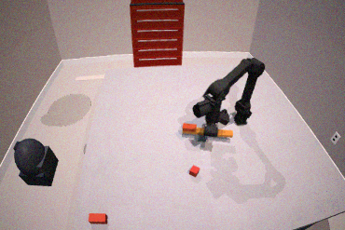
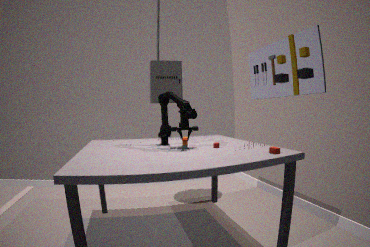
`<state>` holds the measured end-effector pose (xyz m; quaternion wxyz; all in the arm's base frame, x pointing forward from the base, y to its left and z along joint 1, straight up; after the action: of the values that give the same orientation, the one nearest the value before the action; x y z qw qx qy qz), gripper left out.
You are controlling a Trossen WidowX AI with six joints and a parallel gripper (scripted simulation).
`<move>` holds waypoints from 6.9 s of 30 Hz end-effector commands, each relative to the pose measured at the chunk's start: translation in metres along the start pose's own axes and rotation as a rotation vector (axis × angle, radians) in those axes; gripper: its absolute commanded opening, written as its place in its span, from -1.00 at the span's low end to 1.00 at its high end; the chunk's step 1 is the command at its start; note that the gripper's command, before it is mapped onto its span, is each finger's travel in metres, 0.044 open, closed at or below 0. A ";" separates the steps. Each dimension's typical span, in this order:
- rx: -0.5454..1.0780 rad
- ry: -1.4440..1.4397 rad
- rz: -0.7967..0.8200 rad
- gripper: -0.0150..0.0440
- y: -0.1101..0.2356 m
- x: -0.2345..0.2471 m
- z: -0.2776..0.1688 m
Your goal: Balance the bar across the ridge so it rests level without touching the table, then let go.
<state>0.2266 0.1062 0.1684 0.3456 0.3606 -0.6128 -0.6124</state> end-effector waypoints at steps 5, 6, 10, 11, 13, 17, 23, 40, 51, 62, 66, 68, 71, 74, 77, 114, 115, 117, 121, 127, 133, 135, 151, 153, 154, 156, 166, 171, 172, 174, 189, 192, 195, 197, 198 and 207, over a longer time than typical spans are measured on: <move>0.001 0.002 0.001 -0.49 -0.002 0.000 0.000; 0.001 0.002 0.001 -0.49 -0.002 0.000 0.000; 0.001 0.002 0.001 -0.49 -0.002 0.000 0.000; 0.001 0.002 0.001 -0.49 -0.002 0.000 0.000; 0.001 0.002 0.001 -0.49 -0.003 0.000 0.000; 0.001 0.002 0.001 -0.49 -0.003 0.000 0.000; 0.001 0.002 0.001 -0.49 -0.003 0.000 0.000; 0.001 0.002 0.001 -0.49 -0.002 0.000 0.001; 0.001 0.002 0.001 -0.49 -0.002 0.000 0.001; 0.001 0.002 0.001 -0.49 -0.001 0.000 0.001; 0.001 0.002 0.001 -0.49 -0.001 0.000 0.001; 0.001 0.002 0.001 -0.49 -0.001 0.000 0.001; 0.001 0.002 0.001 -0.49 -0.001 0.000 0.001; 0.001 0.002 0.001 -0.49 -0.001 0.000 0.001; 0.001 0.002 0.001 -0.49 -0.001 0.000 0.001; 0.001 0.002 0.001 -0.49 0.001 0.000 0.000; 0.001 0.002 0.001 -0.49 0.001 0.000 0.000; 0.001 0.002 0.001 -0.49 0.001 0.000 0.000; 0.001 0.002 0.001 -0.49 0.001 0.000 0.000; 0.001 0.002 0.001 -0.49 0.000 0.000 0.000; 0.002 0.002 0.001 -0.49 0.000 0.000 0.000; 0.002 0.002 0.001 -0.49 0.000 0.000 0.000; 0.002 0.002 0.001 -0.49 0.000 0.000 0.000; 0.002 0.002 0.001 -0.49 0.000 0.000 0.000; 0.002 0.002 0.001 -0.49 0.000 0.000 0.000; 0.002 0.002 0.001 -0.49 0.000 0.000 0.000; 0.002 0.002 0.001 0.07 0.000 0.000 0.000; 0.002 0.002 0.001 0.07 0.000 0.000 0.000; 0.002 0.002 0.001 0.07 0.000 0.000 0.000; 0.002 0.002 0.001 0.07 0.000 0.000 0.000; 0.002 0.002 0.001 0.08 0.000 0.000 0.000; 0.002 0.002 0.001 0.08 0.000 0.000 0.000; 0.002 0.002 0.001 0.09 0.000 0.000 0.000; 0.002 0.002 0.001 0.09 0.000 0.000 0.000; 0.002 0.002 0.001 0.09 0.000 0.000 0.000; 0.002 0.002 0.001 0.09 0.000 0.000 0.000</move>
<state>0.2264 0.1065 0.1686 0.3465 0.3609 -0.6132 -0.6113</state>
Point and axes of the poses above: the point midway between the two fingers, 35 mm back from their tips, its own y axis back along the fingers, its own x axis across the jaws, z = x × y, the point moved 8 cm from there along y, back along the fingers, and after that the axes turned 14 degrees about -y, right-handed, at the moved point
